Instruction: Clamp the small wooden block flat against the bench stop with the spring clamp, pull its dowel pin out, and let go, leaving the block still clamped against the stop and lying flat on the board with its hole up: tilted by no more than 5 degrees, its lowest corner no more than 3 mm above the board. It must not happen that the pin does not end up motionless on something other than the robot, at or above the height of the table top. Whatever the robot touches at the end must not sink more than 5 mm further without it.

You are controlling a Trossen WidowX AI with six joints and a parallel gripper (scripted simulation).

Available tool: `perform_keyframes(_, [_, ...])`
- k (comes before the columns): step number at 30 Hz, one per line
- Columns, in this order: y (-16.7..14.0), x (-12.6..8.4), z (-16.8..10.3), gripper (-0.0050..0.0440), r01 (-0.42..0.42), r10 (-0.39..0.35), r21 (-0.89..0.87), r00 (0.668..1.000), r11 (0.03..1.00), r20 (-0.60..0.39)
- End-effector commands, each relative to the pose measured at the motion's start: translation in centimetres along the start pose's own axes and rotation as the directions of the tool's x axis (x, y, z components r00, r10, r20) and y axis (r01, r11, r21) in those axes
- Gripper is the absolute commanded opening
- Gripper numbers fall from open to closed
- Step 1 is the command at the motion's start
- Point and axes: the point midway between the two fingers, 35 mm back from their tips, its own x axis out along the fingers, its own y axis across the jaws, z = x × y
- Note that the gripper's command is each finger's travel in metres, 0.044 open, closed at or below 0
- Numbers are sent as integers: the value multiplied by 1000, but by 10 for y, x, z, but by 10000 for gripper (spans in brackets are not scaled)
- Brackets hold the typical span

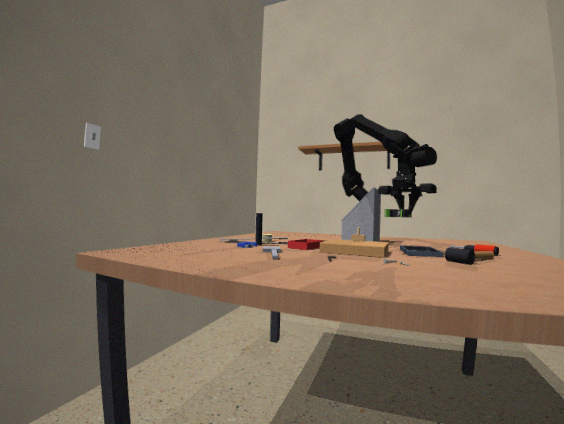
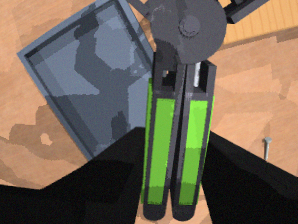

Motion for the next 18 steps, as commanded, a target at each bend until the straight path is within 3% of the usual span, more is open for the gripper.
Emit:
perform_keyframes(1, [0, 0, 1, 0, 3, -3, 27, 1000, 1000, 3])
perform_keyframes(18, [0, 1, 4, 0, 3, -4, 159, 1000, 987, 3])
